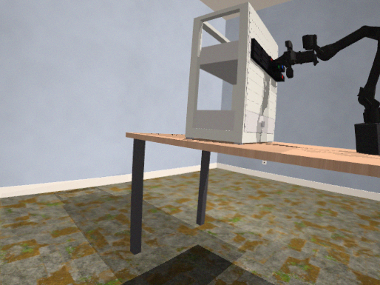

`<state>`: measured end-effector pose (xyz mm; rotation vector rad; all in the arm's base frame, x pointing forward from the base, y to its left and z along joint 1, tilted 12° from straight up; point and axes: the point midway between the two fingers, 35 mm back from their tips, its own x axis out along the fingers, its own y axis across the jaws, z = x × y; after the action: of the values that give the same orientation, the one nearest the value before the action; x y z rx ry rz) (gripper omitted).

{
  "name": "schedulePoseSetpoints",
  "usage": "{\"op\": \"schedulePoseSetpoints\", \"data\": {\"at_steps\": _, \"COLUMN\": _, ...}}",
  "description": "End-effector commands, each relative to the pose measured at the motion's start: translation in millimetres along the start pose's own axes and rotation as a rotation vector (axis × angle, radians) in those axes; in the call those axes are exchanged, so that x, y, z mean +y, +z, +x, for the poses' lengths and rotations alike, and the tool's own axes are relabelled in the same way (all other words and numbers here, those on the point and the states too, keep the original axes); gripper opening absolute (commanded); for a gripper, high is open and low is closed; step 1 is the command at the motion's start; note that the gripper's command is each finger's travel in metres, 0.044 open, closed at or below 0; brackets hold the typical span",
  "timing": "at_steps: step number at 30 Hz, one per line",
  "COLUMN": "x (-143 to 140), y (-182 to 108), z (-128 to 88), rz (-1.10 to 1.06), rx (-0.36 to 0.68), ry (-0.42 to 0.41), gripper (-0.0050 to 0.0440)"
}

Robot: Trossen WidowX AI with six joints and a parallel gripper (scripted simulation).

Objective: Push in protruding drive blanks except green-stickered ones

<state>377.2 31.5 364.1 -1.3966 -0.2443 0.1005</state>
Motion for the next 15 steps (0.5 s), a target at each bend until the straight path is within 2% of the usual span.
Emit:
{"op": "schedulePoseSetpoints", "data": {"at_steps": 1, "x": -19.7, "y": 2.2, "z": -0.7, "rz": -0.012, "rx": 0.0, "ry": -0.049, "gripper": 0.0}}
{"op": "schedulePoseSetpoints", "data": {"at_steps": 15, "x": -20.4, "y": 2.1, "z": 0.5, "rz": -0.012, "rx": 0.0, "ry": -0.049, "gripper": 0.0}}
